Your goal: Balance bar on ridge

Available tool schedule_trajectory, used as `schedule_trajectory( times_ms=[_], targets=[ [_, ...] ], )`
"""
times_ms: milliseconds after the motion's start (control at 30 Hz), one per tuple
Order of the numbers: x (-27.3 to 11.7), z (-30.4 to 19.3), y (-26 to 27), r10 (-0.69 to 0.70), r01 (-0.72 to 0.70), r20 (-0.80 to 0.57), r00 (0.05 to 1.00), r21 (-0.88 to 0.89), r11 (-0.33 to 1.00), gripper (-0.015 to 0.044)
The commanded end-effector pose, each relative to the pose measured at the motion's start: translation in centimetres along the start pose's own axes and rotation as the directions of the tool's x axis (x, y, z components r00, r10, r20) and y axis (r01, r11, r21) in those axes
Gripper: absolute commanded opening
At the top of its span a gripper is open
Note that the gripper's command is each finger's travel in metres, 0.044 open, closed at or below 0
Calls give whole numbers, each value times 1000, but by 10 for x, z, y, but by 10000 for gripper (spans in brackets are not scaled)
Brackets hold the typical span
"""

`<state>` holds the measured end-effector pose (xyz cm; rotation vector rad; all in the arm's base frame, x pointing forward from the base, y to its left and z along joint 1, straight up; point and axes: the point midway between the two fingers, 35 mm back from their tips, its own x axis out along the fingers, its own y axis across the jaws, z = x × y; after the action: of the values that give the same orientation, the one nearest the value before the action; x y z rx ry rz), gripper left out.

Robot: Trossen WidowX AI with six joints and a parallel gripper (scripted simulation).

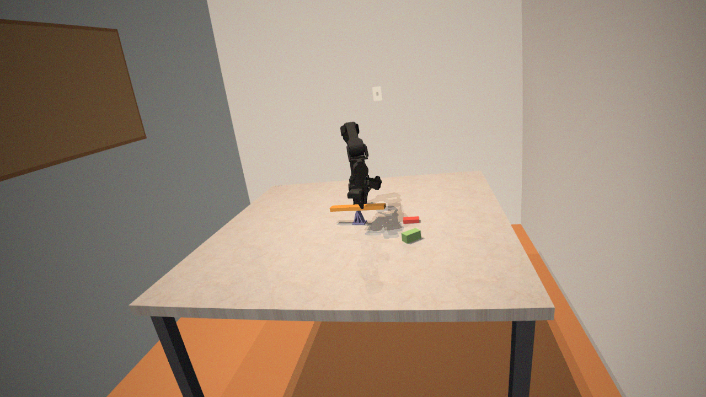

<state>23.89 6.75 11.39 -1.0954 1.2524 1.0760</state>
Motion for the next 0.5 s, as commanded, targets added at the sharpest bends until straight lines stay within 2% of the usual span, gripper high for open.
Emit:
schedule_trajectory(
  times_ms=[0,467],
  targets=[
    [2,0,1,3,-3,-2,1000,-3,1000,0],
    [3,0,1,3,-3,-2,1000,-3,1000,0]
  ],
)
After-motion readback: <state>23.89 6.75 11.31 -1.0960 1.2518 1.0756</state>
